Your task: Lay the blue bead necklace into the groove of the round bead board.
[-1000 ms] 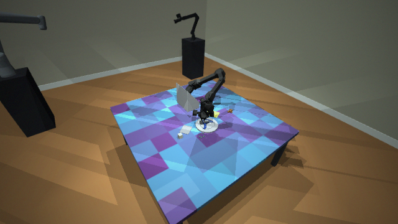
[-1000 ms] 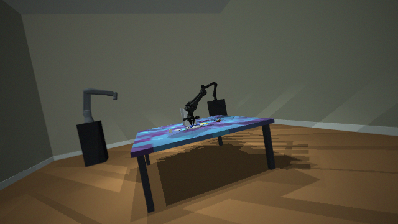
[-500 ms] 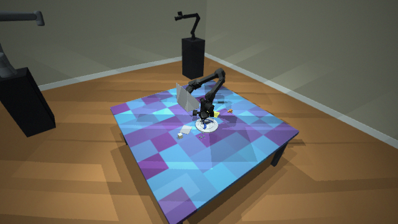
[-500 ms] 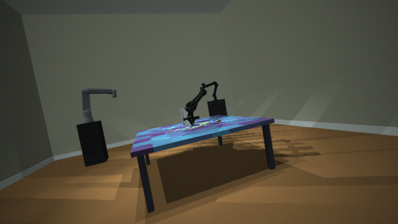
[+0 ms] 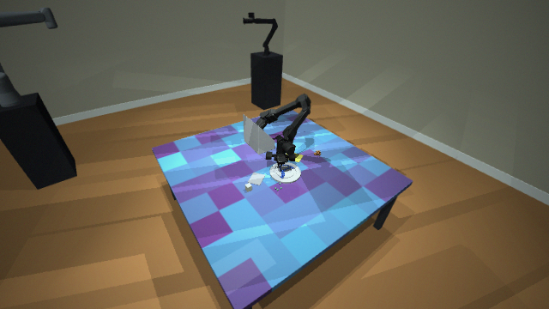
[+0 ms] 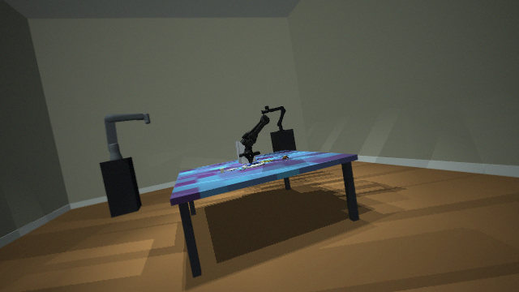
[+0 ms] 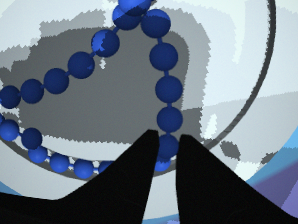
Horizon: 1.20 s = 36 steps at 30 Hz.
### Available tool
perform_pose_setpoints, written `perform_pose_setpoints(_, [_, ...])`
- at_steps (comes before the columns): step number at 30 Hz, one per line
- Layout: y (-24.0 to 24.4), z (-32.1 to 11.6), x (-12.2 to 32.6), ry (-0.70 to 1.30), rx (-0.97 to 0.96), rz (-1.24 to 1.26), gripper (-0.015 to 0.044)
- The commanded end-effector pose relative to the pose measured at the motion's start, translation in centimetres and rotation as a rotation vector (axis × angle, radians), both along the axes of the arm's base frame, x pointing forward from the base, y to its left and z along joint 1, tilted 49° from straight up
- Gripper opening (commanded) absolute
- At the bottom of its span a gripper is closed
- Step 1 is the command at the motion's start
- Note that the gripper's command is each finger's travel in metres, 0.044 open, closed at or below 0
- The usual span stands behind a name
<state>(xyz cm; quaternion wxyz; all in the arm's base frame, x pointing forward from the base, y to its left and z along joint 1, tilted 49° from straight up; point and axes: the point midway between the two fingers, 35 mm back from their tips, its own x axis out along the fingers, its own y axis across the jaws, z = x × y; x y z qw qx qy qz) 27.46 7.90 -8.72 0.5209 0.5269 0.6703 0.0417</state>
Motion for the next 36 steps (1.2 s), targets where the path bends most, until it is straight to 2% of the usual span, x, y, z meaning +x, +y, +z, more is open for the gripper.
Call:
perform_pose_setpoints(1, [-0.27, 0.28, -0.1, 0.003, 0.004, 0.0, 0.0])
perform_pose_setpoints(24, [0.05, -0.46, -1.03, 0.006, 0.006, -0.001, 0.0])
perform_pose_setpoints(36, [-0.24, -0.25, -0.91, -0.001, 0.002, -0.001, 0.0315])
